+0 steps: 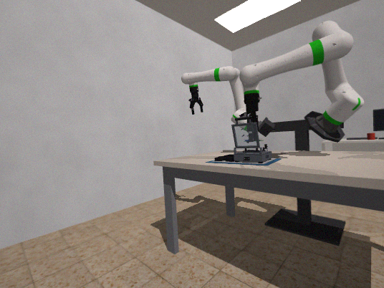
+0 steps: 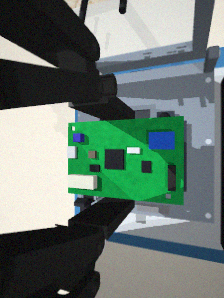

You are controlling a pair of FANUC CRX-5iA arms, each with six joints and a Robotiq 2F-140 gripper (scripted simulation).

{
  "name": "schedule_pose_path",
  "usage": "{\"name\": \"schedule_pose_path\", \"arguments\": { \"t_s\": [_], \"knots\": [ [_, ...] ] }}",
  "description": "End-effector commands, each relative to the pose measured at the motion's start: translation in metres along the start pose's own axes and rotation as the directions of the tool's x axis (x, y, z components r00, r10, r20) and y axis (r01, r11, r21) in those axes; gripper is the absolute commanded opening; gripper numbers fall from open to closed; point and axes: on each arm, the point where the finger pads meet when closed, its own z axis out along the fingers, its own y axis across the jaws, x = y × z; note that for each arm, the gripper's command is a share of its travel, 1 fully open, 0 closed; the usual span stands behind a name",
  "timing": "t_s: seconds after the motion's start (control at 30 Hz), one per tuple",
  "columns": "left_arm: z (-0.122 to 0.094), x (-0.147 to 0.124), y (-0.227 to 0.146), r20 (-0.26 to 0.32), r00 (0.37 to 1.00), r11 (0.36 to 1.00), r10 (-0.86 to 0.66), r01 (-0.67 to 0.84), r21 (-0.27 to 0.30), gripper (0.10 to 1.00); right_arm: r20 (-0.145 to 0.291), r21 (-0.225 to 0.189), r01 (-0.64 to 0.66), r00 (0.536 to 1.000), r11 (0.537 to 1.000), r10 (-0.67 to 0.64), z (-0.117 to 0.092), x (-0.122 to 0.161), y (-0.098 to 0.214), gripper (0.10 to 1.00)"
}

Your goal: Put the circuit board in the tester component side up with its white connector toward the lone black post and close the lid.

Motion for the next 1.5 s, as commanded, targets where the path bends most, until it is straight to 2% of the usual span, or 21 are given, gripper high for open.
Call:
{"name": "schedule_pose_path", "arguments": {
  "t_s": [0.0,0.97,1.47],
  "knots": [
    [-0.001,0.000,0.000,-0.002,1.000,1.000,0.000,0.000,0.001,0.510,-0.003,-0.001,0.000,1.000,1.000,0.000,-0.001,0.000,0.000,1.000],
    [0.001,0.000,0.000,-0.002,1.000,1.000,0.000,0.000,0.001,0.510,-0.003,-0.001,0.000,1.000,1.000,0.000,-0.001,0.000,0.000,1.000],
    [0.023,0.000,0.000,-0.002,1.000,1.000,0.000,0.000,0.001,0.510,-0.003,-0.001,0.000,1.000,1.000,0.000,-0.001,0.000,0.000,1.000]
  ]
}}
